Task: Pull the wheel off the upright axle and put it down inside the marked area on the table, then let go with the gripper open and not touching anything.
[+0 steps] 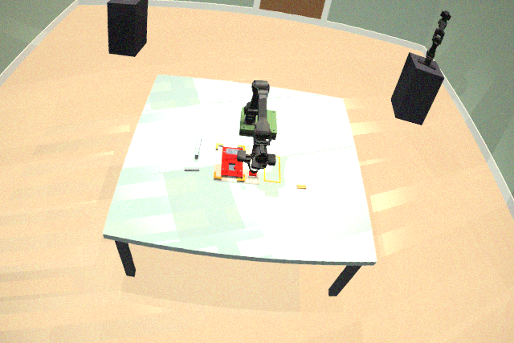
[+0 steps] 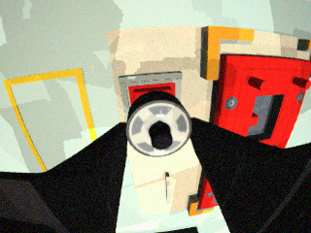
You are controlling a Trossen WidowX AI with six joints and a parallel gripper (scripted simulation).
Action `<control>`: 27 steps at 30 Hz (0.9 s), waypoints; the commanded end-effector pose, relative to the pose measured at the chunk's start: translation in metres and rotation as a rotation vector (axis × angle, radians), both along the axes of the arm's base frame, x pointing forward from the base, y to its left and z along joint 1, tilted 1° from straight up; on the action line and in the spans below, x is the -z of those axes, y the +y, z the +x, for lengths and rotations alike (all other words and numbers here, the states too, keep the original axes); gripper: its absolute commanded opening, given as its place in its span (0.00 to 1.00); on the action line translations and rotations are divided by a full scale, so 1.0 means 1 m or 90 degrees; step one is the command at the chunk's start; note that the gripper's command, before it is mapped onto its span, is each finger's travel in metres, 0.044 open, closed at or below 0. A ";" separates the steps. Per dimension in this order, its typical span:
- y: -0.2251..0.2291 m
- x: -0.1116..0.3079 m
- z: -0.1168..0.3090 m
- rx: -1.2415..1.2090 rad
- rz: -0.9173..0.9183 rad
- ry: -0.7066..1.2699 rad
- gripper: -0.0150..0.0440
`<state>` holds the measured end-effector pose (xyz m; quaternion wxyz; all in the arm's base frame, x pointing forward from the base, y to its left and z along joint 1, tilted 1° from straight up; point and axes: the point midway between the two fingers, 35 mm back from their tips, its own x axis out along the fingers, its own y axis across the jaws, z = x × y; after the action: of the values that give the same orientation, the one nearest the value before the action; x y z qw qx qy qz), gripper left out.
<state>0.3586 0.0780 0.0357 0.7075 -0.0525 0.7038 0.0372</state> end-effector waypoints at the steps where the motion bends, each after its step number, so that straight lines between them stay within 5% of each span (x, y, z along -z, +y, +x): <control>1: 0.000 -0.012 0.001 0.001 0.003 -0.008 0.25; 27: 0.001 -0.020 0.000 0.001 0.004 -0.010 0.25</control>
<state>0.3580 0.0780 0.0500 0.7095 -0.0519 0.7017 0.0377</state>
